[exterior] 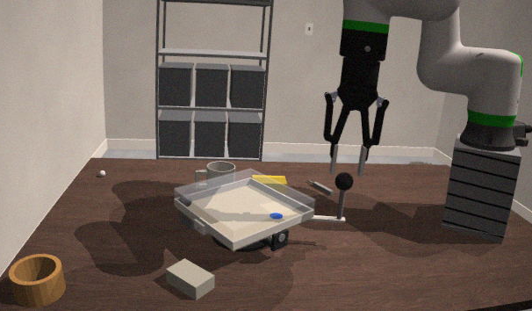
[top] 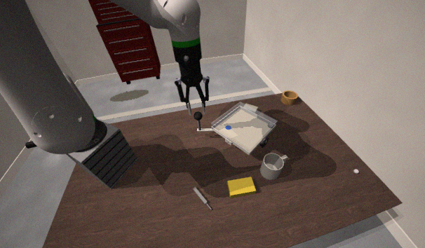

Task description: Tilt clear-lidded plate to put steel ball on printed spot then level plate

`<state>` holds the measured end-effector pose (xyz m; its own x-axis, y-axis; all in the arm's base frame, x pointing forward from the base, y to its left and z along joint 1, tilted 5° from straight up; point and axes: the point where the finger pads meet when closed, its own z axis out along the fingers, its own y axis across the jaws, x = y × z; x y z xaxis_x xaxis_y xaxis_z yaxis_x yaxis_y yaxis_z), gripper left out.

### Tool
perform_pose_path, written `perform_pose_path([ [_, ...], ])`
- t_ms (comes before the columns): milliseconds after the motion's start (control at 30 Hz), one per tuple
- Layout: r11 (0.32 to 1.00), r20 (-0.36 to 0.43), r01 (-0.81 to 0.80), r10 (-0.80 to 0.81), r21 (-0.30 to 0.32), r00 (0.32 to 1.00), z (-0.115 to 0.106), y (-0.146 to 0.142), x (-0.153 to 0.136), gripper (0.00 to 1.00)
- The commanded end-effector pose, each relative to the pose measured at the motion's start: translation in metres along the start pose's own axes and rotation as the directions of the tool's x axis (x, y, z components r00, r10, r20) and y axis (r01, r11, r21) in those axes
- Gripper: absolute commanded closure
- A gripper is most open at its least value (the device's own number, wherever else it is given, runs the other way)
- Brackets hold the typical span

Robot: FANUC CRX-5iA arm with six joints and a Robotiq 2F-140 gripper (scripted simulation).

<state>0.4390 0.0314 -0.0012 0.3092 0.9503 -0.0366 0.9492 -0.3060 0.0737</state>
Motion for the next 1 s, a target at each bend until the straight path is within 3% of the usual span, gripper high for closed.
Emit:
perform_pose_path([
  [0,1.000,0.000,0.000,0.000,0.000,1.000,0.002,0.000,0.000,0.58],
  [967,1.000,0.000,0.000,0.000,0.000,1.000,0.016,0.002,0.001,0.58],
])
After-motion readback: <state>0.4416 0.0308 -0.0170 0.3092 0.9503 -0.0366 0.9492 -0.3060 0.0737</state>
